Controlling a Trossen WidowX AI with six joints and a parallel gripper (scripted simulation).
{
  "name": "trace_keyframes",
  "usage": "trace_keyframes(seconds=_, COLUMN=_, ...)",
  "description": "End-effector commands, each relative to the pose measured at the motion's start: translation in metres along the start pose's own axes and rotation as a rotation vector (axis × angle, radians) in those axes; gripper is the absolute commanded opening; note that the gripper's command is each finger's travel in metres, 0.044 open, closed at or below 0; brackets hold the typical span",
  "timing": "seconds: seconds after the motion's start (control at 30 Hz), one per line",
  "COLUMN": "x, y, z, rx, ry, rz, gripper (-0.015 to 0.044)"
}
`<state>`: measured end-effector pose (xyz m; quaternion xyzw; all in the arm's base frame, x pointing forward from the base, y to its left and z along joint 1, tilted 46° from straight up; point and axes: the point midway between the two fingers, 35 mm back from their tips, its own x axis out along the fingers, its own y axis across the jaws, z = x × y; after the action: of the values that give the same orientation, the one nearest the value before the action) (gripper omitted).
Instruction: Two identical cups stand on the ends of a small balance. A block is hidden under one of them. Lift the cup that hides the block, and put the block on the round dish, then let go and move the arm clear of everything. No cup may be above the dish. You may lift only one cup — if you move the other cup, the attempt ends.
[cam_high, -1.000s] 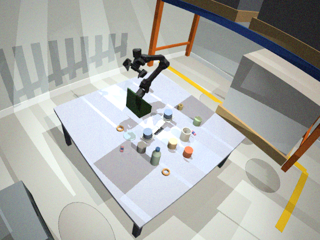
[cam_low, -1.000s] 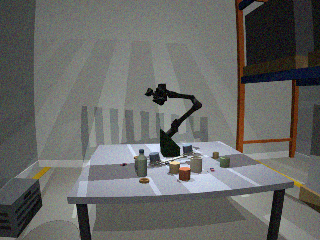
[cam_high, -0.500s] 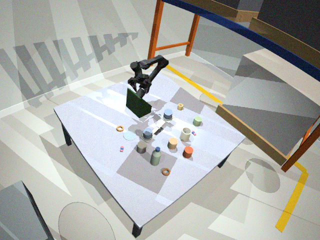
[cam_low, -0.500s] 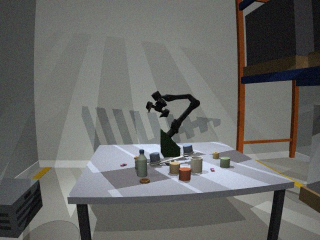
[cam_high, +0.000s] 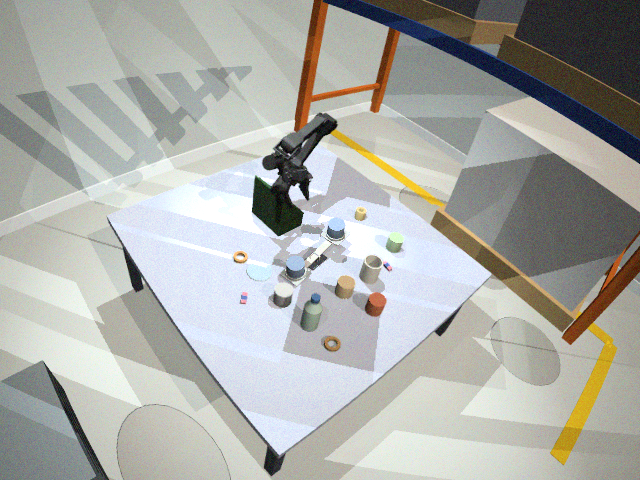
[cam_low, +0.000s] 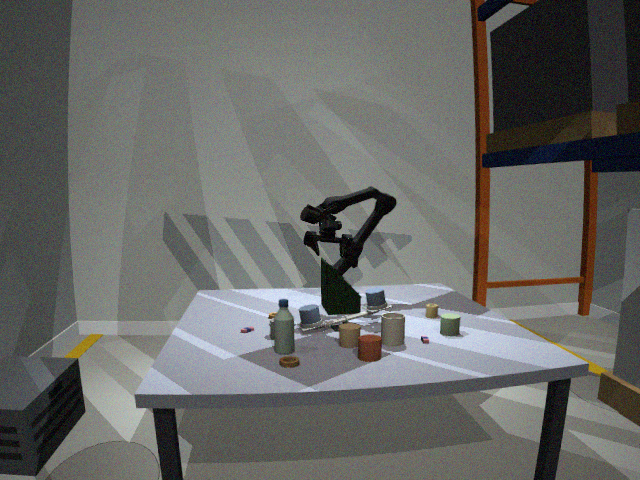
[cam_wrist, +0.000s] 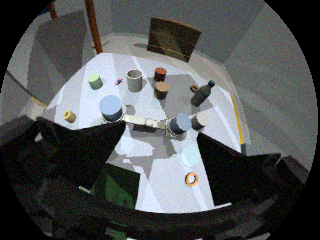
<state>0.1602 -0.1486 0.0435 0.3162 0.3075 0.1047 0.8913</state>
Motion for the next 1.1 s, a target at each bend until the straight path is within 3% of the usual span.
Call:
trace_keyframes(seconds=0.0, x=0.015, y=0.024, z=-0.011, rx=0.029, ry=0.031, rz=0.119, gripper=0.0440)
trace_keyframes(seconds=0.57, x=0.023, y=0.009, z=-0.014, rx=0.141, ry=0.142, rz=0.112, gripper=0.0440)
trace_keyframes(seconds=1.07, x=0.057, y=-0.026, z=0.001, rx=0.562, ry=0.372, rz=0.059, gripper=0.0440)
